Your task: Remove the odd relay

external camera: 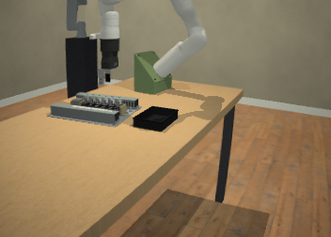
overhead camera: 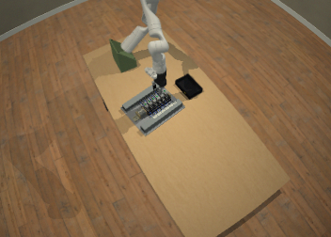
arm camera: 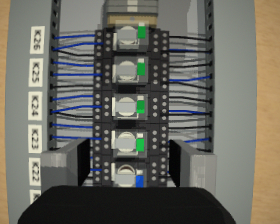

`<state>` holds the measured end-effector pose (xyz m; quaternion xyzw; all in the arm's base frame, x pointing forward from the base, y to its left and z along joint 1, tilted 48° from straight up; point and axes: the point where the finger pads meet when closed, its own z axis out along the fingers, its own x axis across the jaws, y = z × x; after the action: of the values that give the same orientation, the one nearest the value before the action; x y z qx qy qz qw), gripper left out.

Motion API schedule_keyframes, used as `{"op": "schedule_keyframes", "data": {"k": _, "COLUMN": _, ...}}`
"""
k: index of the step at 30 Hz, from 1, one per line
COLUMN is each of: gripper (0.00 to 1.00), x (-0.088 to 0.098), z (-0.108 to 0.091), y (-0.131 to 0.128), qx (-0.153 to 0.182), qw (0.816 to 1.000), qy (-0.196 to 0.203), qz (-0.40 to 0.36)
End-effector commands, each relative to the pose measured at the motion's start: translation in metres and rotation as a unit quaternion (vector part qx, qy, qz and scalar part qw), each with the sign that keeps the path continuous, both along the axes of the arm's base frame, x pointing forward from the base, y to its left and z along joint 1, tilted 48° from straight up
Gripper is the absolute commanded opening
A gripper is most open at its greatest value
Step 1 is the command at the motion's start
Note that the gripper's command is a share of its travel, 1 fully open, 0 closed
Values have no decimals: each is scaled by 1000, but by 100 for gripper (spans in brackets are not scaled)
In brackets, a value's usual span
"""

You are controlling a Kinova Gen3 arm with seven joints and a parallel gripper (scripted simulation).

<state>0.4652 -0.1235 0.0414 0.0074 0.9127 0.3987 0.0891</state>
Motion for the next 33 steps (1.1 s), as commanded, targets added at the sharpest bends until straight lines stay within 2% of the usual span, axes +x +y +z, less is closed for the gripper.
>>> {"op": "schedule_keyframes", "data": {"k": 1, "gripper": 98, "x": 0, "z": 0, "y": -1, "qx": -1, "qw": 1000, "qy": 0, "qz": -1}}
{"op": "schedule_keyframes", "data": {"k": 13, "gripper": 98, "x": 0, "z": 7, "y": 5, "qx": -1, "qw": 1000, "qy": 0, "qz": -1}}
{"op": "schedule_keyframes", "data": {"k": 19, "gripper": 98, "x": -2, "z": 28, "y": 24, "qx": -1, "qw": 1000, "qy": 0, "qz": -1}}
{"op": "schedule_keyframes", "data": {"k": 21, "gripper": 98, "x": -2, "z": 28, "y": 24, "qx": -1, "qw": 1000, "qy": 0, "qz": -1}}
{"op": "schedule_keyframes", "data": {"k": 28, "gripper": 98, "x": -4, "z": 57, "y": 52, "qx": -1, "qw": 1000, "qy": 0, "qz": -1}}
{"op": "schedule_keyframes", "data": {"k": 33, "gripper": 98, "x": -5, "z": 67, "y": 61, "qx": -1, "qw": 1000, "qy": 0, "qz": -1}}
